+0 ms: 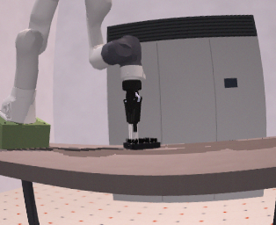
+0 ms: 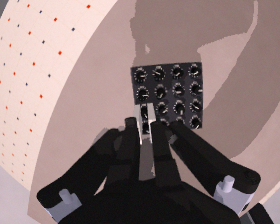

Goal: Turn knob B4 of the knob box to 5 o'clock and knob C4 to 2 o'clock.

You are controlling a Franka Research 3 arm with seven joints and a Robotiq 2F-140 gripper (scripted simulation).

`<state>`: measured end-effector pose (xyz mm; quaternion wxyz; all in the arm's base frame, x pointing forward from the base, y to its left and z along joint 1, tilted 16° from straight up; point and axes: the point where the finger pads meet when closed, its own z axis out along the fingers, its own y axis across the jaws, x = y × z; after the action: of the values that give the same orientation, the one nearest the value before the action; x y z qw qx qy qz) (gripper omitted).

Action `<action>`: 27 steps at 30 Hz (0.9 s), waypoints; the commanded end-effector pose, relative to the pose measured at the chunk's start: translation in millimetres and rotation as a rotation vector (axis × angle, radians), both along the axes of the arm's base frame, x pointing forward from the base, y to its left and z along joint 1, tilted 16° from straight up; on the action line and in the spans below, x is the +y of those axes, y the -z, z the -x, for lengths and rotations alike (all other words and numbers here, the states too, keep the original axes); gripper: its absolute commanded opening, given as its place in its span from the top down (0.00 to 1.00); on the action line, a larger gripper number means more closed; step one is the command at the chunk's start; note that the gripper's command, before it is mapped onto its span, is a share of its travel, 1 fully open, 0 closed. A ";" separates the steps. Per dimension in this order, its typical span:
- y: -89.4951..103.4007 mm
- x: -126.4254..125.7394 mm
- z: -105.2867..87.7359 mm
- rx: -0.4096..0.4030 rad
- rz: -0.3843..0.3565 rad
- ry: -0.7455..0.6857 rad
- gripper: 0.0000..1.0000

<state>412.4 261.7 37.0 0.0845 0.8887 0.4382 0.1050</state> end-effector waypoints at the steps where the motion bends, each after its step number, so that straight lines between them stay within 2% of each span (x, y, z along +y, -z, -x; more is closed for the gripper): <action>1: 0.1 0.5 -0.7 -0.005 -0.015 0.050 0.95; 12: 0.1 0.5 -0.7 -0.011 -0.045 0.162 0.95; 27: 0.1 0.5 -0.7 -0.027 -0.118 0.427 0.95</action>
<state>412.8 261.5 37.2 0.0617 0.9459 0.2991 0.1101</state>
